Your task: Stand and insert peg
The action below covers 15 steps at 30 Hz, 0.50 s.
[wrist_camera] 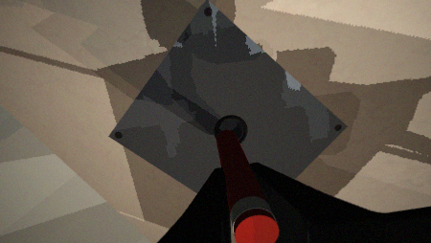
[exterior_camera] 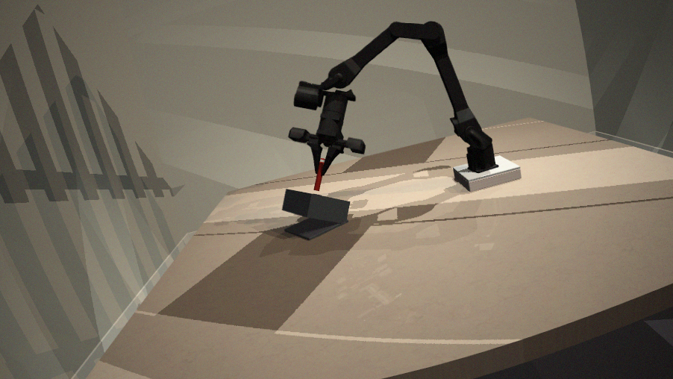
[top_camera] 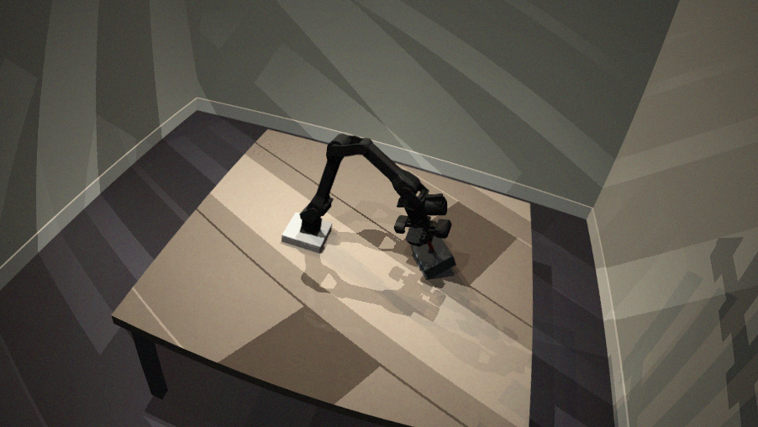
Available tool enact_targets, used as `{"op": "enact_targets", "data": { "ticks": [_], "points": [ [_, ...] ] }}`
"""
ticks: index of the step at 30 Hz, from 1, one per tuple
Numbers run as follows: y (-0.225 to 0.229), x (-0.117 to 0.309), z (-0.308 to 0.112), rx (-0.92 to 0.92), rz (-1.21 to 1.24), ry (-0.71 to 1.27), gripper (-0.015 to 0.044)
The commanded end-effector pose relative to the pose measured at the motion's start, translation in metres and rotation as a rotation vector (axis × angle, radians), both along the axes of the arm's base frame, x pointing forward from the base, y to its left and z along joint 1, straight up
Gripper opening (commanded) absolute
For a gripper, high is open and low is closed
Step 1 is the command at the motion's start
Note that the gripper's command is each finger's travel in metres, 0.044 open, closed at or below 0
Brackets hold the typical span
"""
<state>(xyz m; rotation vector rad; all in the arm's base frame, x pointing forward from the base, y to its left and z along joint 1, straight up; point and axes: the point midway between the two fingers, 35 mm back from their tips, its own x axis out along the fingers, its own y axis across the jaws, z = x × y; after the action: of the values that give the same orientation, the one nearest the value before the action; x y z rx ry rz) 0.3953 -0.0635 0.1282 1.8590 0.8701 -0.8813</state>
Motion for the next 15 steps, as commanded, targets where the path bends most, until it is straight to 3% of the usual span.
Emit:
{"op": "enact_targets", "data": {
  "ticks": [1,15],
  "points": [
    [0.0002,-0.0028,-0.0029,0.001,0.002,0.004,0.0000],
    [0.0009,-0.0052,-0.0042,0.001,0.002,0.004,0.0000]
  ]
}}
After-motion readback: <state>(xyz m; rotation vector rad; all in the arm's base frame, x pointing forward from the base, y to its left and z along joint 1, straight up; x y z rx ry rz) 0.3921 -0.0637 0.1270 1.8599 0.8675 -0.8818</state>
